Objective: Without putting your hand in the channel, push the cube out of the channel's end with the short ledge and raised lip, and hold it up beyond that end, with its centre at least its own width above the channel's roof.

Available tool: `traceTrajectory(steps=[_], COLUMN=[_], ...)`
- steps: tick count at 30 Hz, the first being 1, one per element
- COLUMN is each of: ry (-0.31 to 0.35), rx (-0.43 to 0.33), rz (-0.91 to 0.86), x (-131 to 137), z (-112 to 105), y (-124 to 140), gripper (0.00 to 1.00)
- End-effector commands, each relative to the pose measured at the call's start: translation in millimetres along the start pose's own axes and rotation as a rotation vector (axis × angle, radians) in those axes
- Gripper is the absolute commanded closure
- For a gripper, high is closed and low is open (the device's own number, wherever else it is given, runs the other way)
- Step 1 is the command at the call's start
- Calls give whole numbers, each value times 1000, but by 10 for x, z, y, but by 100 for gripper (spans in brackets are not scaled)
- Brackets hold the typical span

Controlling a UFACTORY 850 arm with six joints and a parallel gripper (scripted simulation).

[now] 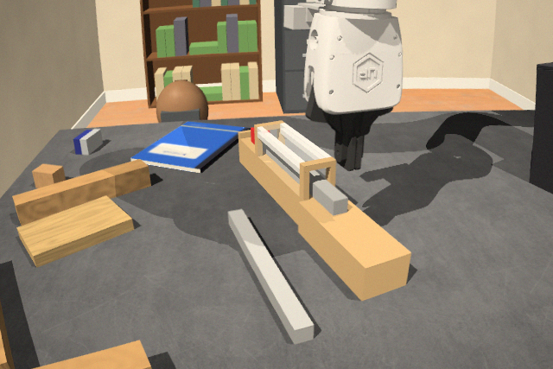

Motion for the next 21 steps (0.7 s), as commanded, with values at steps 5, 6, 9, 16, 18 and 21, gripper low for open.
traceTrajectory(steps=[5, 6, 9, 16, 18, 21], ry=[24, 24, 24, 25, 27, 28], rx=[-10, -10, -10, -3, 0, 1], rz=[-1, -1, -1, 0, 0, 0], x=[-31, -31, -31, -19, 21, 44], z=[-31, -31, -31, -17, -11, -11], y=[-13, -13, -15, -532, -879, -961], gripper=[100, 100, 100, 100, 100, 100])
Point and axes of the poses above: the point where the finger pads meet when closed, its own z axis out along the fingers, its own x axis across the jaws, y = z × x, the point moved 8 cm from there along -z, back along the fingers, and after that the axes turned 14 degrees about -z, right-handed, at the moved point
